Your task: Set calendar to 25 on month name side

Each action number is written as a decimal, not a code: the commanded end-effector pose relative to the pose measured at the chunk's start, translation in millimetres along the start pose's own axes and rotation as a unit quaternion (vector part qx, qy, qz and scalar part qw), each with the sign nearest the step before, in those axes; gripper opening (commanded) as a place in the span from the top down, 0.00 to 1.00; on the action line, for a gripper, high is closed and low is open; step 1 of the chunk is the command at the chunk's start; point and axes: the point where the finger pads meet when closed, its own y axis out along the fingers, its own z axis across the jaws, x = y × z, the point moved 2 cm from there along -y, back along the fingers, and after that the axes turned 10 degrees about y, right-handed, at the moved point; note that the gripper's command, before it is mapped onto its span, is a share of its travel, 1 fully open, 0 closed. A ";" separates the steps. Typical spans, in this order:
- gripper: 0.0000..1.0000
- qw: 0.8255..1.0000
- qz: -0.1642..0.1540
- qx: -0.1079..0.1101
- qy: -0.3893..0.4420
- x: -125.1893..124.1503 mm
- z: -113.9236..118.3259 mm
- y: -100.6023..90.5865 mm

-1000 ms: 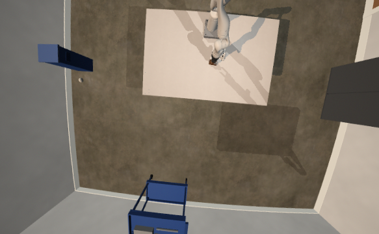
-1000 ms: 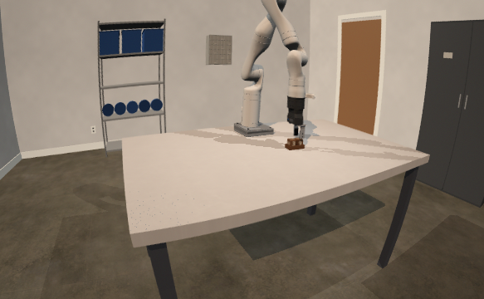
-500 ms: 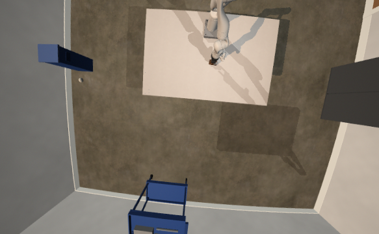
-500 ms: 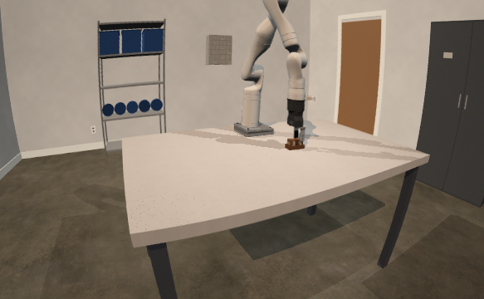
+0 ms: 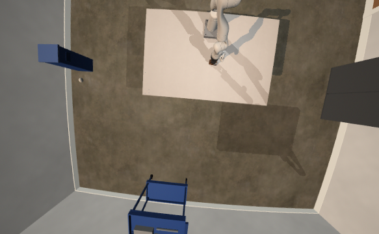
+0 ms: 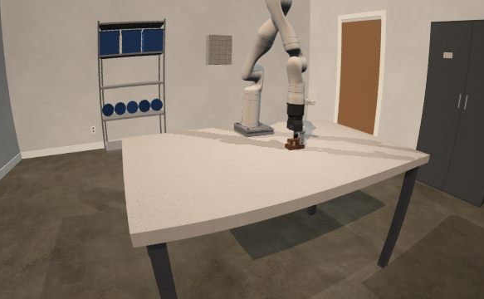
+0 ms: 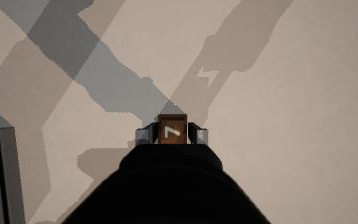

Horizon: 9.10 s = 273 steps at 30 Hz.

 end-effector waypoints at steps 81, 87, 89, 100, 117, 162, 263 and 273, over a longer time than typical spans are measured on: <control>0.40 1.000 0.000 -0.001 -0.001 -0.4 -0.8 -8.5; 0.40 1.000 0.000 -0.001 -0.001 -0.4 -0.8 -31.5; 0.40 1.000 0.000 -0.001 -0.001 -0.4 -0.7 -41.2; 0.40 1.000 0.000 -0.001 -0.001 -0.5 -0.7 -82.8; 0.40 1.000 0.000 -0.001 -0.001 -0.5 -0.6 -98.8; 0.40 0.947 -0.001 -0.001 -0.320 114.2 20.6 -89.0; 0.40 0.939 0.000 -0.001 -0.345 125.6 21.6 6.6; 0.40 0.939 0.000 -0.001 -0.345 125.6 22.0 6.6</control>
